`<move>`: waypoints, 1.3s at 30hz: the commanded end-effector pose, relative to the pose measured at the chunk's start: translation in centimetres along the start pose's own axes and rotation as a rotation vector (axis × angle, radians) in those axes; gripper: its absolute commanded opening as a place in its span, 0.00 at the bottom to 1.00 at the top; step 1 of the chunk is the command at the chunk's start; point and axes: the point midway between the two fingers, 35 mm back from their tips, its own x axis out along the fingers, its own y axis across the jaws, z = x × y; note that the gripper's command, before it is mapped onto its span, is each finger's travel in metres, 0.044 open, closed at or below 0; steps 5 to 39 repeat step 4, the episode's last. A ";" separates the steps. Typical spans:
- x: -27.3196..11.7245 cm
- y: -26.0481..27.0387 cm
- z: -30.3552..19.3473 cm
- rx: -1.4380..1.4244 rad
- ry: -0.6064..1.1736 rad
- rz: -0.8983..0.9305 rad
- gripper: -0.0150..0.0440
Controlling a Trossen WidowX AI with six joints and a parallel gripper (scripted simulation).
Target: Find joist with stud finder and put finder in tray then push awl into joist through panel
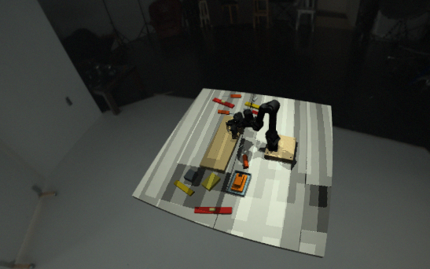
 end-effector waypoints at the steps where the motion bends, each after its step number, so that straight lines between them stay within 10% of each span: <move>1: -0.1 0.1 -0.3 0.004 0.008 0.001 0.25; 39: -0.1 0.1 -0.3 0.004 0.008 0.001 0.25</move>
